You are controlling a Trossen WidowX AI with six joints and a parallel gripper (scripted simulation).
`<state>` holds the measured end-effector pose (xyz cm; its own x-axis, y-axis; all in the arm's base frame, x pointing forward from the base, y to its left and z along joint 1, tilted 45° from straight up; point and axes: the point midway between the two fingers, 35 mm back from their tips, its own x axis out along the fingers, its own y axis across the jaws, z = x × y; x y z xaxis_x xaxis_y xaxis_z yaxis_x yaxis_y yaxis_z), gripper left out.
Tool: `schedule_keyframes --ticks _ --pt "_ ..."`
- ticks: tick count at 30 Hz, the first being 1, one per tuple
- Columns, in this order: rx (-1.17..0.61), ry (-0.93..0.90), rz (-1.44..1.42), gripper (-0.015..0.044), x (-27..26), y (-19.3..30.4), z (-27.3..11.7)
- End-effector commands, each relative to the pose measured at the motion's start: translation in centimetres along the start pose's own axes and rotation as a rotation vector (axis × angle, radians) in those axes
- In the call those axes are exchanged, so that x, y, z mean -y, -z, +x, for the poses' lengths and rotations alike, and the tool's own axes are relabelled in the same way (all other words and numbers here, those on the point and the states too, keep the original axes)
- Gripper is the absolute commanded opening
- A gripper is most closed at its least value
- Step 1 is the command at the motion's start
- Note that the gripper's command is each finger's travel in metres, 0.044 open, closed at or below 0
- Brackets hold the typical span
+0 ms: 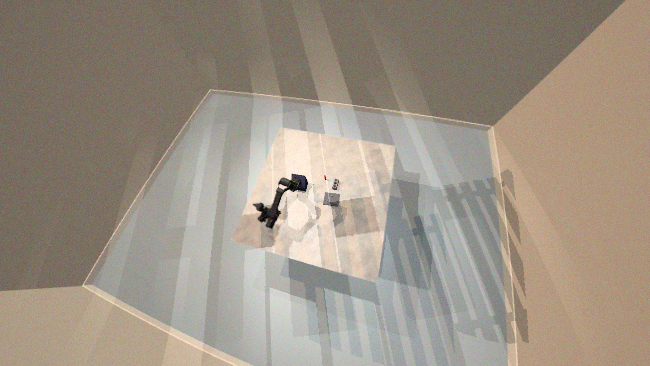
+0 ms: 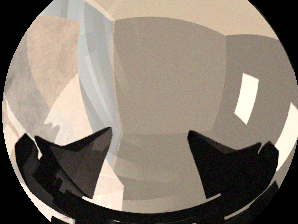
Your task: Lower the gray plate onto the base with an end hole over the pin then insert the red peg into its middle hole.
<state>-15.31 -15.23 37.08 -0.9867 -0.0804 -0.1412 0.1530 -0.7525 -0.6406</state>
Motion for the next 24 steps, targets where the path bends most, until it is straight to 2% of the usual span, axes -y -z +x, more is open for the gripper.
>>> schedule_keyframes --ticks 1,4,8,17,21,24 --pt "0.000 0.000 0.000 0.0426 0.0 0.0 0.0" --pt "0.034 -0.069 -0.059 0.0440 -1.9 -0.9 -0.9" --pt "0.137 -0.244 -0.223 0.0440 -7.0 -2.7 -4.2" --pt "0.392 -0.568 -0.659 0.0440 -16.6 -2.9 -14.5" --pt "0.489 -0.647 -0.806 0.0440 -18.9 -1.8 -18.5" --pt "0.604 -0.712 -0.940 0.0440 -20.5 -0.3 -23.0"
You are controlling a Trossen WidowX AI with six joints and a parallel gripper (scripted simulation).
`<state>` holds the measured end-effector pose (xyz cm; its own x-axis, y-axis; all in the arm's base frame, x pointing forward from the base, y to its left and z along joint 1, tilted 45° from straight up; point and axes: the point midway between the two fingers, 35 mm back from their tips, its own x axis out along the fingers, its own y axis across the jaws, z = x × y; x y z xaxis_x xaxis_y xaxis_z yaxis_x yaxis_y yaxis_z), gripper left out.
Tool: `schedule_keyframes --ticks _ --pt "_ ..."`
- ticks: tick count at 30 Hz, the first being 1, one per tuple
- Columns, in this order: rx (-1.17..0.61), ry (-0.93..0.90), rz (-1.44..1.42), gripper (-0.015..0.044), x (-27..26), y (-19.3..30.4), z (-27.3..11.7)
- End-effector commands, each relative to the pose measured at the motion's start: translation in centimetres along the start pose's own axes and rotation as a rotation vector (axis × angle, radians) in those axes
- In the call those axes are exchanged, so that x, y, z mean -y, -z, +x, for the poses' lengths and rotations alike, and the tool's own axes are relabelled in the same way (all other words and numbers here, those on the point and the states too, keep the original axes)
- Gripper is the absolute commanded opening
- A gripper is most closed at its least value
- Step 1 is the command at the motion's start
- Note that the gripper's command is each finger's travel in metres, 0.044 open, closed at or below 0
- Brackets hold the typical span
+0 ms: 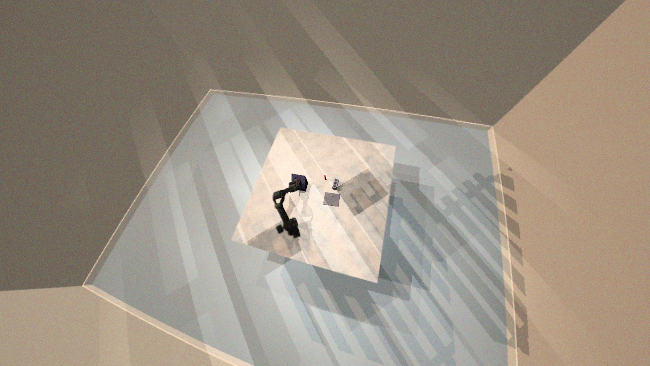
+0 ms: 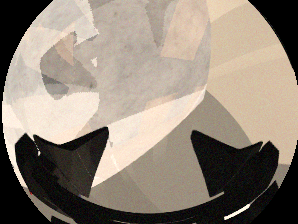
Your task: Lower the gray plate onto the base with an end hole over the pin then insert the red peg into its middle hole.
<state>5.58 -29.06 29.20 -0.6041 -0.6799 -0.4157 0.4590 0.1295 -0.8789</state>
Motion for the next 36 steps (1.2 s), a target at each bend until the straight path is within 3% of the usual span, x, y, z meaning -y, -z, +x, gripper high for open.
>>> schedule_keyframes --ticks 1,9,17,27,36 --pt "0.125 -0.091 -0.219 0.0440 -5.1 -3.5 -3.2" --pt "0.377 -0.190 -0.631 0.0440 -15.5 -6.6 -11.8" --pt "0.570 -0.208 -0.974 0.0440 -23.9 -5.0 -19.4" --pt "0.811 -0.121 -1.520 0.0440 -34.1 3.9 -29.5" --pt "0.991 0.057 -1.957 0.0440 -40.3 15.9 -34.7"
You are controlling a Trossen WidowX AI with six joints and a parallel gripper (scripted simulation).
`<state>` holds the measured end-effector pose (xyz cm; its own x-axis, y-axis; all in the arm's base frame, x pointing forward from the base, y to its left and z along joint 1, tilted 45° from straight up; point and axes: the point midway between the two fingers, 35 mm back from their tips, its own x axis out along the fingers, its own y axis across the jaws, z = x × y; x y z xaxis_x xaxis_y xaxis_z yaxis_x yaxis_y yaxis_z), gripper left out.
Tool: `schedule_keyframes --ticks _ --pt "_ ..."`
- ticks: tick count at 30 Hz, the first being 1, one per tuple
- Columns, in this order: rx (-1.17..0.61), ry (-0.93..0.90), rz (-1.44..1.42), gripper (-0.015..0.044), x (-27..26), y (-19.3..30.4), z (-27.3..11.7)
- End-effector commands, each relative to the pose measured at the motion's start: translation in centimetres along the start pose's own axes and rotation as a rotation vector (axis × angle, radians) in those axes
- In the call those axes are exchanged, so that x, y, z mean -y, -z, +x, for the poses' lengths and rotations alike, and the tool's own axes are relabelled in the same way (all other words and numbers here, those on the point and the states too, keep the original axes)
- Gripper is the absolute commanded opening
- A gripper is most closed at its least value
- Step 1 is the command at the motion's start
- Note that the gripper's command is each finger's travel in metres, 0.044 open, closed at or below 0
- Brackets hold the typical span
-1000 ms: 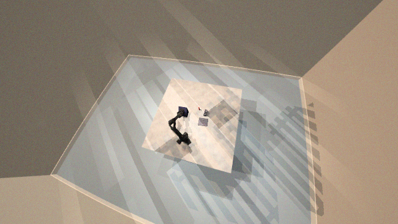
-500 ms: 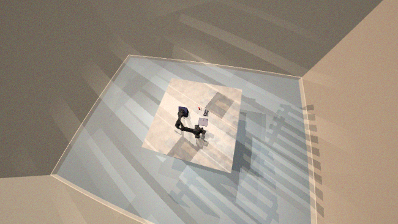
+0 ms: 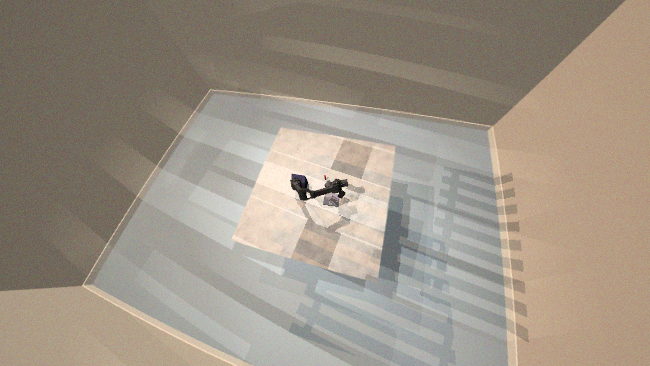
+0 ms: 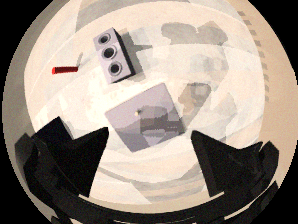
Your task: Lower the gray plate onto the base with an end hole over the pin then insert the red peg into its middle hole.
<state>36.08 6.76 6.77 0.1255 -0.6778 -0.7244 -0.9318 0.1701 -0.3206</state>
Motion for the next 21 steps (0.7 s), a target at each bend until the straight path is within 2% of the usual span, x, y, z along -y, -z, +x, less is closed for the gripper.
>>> schedule_keyframes --ticks 1,5,10,12,16,21 --pt "0.011 0.015 -0.242 0.0440 -3.8 -5.2 -2.0" --pt "0.004 0.034 -0.421 0.0440 -7.3 -9.2 -3.6" --pt "0.003 0.035 -0.430 0.0440 -7.5 -9.4 -3.6" --pt "0.004 0.035 -0.430 0.0440 -7.4 -9.5 -2.5" --pt "0.001 0.037 -0.429 0.0440 -7.2 -9.4 2.6" --pt "0.001 0.037 -0.429 0.0440 -7.1 -9.4 2.9"
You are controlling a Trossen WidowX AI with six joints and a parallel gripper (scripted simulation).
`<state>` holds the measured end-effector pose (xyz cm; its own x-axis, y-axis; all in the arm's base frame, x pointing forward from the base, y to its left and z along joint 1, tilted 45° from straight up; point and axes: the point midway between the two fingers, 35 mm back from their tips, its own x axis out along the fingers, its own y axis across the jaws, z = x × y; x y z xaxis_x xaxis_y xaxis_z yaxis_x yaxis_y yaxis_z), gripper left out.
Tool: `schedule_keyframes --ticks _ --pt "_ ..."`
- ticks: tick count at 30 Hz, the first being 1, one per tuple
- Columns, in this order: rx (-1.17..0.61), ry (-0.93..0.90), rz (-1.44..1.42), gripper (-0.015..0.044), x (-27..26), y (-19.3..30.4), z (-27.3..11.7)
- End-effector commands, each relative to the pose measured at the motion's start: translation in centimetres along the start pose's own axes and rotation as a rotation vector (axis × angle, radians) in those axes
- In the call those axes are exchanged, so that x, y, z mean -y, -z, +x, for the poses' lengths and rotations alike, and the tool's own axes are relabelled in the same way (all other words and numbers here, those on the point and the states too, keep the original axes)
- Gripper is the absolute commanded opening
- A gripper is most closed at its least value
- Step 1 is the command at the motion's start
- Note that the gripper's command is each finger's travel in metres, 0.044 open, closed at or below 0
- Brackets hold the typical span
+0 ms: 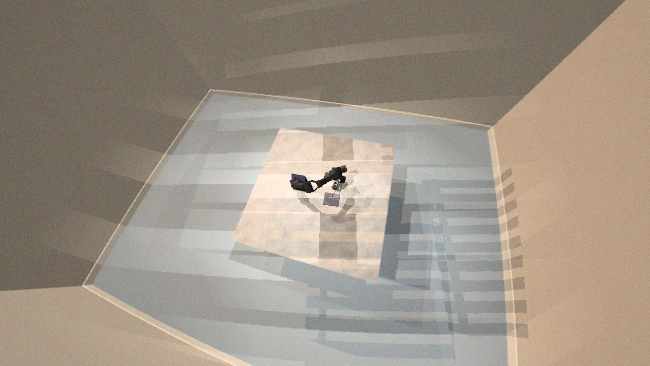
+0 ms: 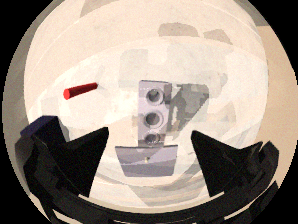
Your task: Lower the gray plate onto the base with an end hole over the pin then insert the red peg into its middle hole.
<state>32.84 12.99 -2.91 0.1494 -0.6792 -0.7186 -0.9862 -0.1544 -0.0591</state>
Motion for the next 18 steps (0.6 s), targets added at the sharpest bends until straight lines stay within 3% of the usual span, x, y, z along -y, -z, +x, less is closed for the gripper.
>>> schedule_keyframes --ticks 1,18 --pt "0.000 0.012 -0.006 0.0440 0.2 -0.1 0.5" --pt "0.000 0.013 -0.006 0.0440 0.3 -0.1 3.2"
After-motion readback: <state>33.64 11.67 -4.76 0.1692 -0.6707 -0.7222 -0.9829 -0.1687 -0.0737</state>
